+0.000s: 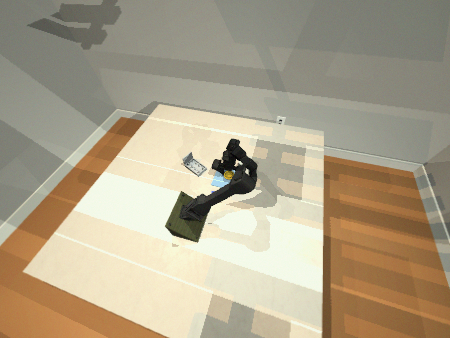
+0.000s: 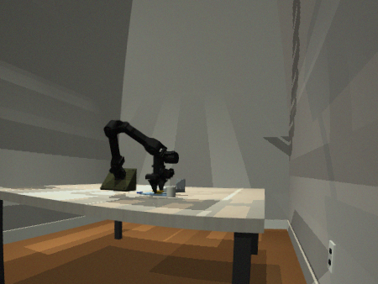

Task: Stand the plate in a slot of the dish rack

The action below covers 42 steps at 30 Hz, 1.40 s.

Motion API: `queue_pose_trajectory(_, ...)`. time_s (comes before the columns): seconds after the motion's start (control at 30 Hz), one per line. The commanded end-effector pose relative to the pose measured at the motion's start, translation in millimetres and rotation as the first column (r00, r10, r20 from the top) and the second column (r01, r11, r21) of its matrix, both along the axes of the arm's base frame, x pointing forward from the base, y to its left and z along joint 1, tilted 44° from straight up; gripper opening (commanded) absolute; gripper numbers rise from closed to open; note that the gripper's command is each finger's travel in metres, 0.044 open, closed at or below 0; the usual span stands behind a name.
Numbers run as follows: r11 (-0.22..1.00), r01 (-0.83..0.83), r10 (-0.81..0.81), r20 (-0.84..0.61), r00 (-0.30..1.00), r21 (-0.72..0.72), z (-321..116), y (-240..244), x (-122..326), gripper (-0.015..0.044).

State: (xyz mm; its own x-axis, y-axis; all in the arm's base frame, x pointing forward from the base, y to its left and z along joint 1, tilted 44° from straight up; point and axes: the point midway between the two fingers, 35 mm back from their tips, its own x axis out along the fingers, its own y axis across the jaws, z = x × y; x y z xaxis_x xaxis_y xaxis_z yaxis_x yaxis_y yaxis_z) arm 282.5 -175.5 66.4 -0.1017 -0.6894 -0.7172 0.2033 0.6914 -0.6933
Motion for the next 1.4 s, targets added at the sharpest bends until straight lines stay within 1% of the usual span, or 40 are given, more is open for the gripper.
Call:
queue_pose_trajectory(0.0, 1.000, -0.003, 0.003, -0.009, 1.000, -0.003, -1, -1, 0, 0.0295)
queue_pose_trajectory(0.13, 1.000, -0.003, 0.003, -0.009, 1.000, -0.003, -1, -1, 0, 0.0269)
queue_pose_trajectory(0.23, 1.000, -0.004, 0.004, -0.008, 1.000, -0.002, 1, 2, 1, 0.0190)
queue_pose_trajectory(0.47, 1.000, -0.012, 0.012, -0.002, 1.000, 0.008, 23, 25, 13, 0.0006)
queue_pose_trajectory(0.5, 1.000, -0.013, 0.013, -0.002, 1.000, 0.009, 26, 28, 14, 0.0000)
queue_pose_trajectory(1.37, 0.999, -0.035, 0.035, 0.005, 0.999, 0.010, 106, 107, 34, 0.0000)
